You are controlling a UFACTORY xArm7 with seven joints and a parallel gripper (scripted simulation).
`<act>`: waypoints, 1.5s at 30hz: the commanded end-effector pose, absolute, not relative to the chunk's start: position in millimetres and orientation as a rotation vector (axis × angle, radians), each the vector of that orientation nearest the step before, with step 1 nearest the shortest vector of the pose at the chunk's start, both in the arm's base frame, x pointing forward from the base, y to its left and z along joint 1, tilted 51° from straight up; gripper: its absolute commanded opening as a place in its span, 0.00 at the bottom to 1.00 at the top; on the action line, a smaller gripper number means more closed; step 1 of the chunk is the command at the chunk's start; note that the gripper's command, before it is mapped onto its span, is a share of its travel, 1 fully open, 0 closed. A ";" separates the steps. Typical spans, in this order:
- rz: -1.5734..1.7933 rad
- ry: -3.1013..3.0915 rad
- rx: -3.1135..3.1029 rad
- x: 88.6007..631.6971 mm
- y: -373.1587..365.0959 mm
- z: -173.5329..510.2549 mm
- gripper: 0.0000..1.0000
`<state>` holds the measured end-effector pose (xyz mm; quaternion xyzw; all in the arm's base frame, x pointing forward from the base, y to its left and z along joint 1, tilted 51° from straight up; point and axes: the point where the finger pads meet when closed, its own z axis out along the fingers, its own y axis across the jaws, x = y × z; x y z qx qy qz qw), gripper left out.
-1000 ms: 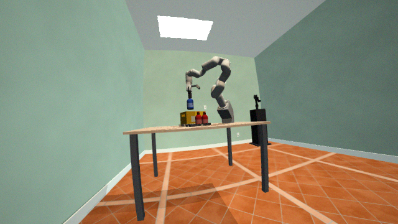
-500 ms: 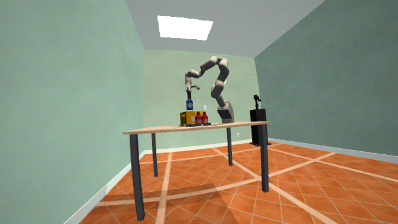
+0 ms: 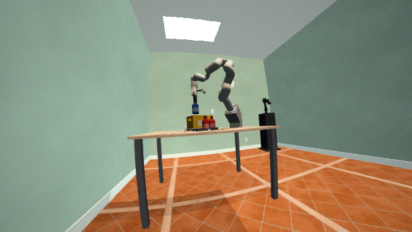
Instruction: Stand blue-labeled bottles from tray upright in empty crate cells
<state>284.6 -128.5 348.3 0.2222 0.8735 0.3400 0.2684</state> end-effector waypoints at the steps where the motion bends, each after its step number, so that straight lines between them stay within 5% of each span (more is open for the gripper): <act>1: 0.915 2.353 0.599 287.3 -139.9 344.7 0.00; 45: 0.915 2.353 0.599 308.4 -219.1 305.7 0.00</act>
